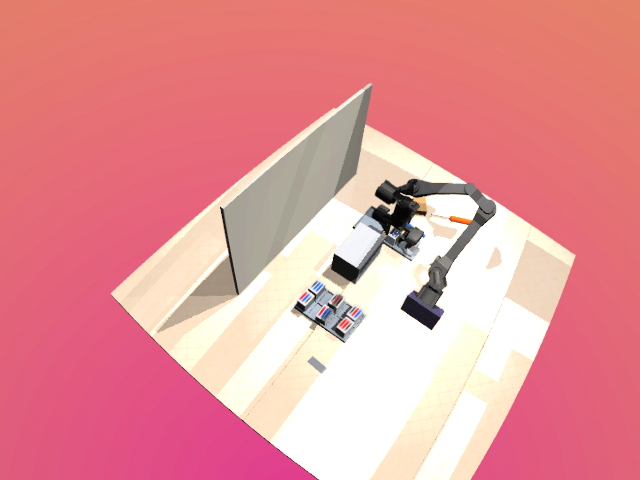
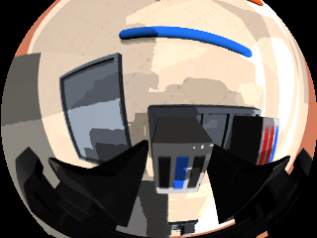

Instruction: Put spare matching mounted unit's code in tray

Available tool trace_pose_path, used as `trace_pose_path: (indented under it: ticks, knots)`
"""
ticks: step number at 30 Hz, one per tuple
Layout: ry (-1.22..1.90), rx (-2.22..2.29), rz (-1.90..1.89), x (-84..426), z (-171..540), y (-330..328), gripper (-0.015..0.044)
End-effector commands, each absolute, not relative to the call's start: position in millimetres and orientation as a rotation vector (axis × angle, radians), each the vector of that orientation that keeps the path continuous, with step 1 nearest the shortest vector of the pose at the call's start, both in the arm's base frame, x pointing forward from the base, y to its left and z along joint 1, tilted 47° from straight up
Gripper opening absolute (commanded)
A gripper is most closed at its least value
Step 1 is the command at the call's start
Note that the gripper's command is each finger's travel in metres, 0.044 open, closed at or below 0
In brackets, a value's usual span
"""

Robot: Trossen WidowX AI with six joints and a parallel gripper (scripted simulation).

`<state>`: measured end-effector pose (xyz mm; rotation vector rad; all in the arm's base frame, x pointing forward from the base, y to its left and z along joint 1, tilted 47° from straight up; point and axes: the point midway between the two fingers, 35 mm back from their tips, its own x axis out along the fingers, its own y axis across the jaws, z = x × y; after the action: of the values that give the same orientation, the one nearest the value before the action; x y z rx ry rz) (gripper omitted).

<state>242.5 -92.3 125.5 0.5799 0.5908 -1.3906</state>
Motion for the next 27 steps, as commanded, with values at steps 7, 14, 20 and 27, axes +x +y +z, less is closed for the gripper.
trace_pose_path:
  ticks: [7,14,20,27]
  knots:
    - [0.590,0.580,-1.390,243,126,-92,0.0129]
    - [0.590,0.580,-1.390,243,126,-92,0.0000]
    - [0.590,0.580,-1.390,243,126,-92,0.0000]
    - [0.599,0.583,-1.388,243,144,-70,0.0000]
